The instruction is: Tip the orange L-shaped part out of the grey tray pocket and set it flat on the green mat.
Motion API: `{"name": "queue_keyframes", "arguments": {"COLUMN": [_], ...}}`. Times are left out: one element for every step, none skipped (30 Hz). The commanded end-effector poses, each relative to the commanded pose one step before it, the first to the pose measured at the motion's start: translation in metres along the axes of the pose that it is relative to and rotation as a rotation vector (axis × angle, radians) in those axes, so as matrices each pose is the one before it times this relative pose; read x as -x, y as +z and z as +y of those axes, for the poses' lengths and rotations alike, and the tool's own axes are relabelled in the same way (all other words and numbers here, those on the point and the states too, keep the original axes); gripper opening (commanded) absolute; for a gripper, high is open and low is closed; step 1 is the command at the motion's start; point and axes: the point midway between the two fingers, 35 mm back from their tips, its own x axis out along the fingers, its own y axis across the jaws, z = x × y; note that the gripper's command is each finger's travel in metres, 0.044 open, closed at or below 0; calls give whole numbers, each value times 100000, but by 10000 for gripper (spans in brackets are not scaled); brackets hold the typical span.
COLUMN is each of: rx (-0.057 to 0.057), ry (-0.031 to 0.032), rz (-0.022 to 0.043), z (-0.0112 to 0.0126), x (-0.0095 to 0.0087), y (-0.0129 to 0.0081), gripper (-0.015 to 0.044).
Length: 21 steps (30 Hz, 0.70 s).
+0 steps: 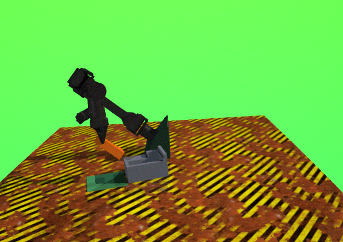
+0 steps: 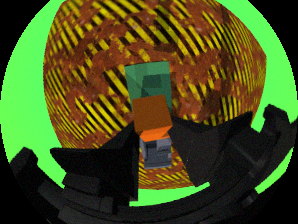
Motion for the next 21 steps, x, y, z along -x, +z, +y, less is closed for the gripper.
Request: {"name": "queue_keyframes", "arguments": {"rx": [536,0,0,0,0,0,0,0,0,0,-536,1,1,2,2,2,2,2,2,2,2], "ry": [-179,0,0,0,0,0,0,0,0,0,95,-153,-227,-310,-349,-396,-449,-495,-523,-533,-427], "rz": [-227,0,0,0,0,0,0,0,0,0,221,-10,-16,-22,-25,-30,-35,-40,-43,-45,-37], "z": [-32,0,0,0,0,0,0,0,0,0,34,2,2,1,-2,-6,-11,-17,-24,-31,-29], "x": [3,0,0,0,0,0,0,0,0,0,-27,-44,-65,-89,-100,-114,-130,-144,-152,-156,-125], "y": [58,0,0,0,0,0,0,0,0,0,8,118,175,238,268,303,342,375,394,399,318], "gripper": [0,0,0,0,0,0,0,0,0,0,0,0,0,0,0,0,0,0,0,0,0]}}
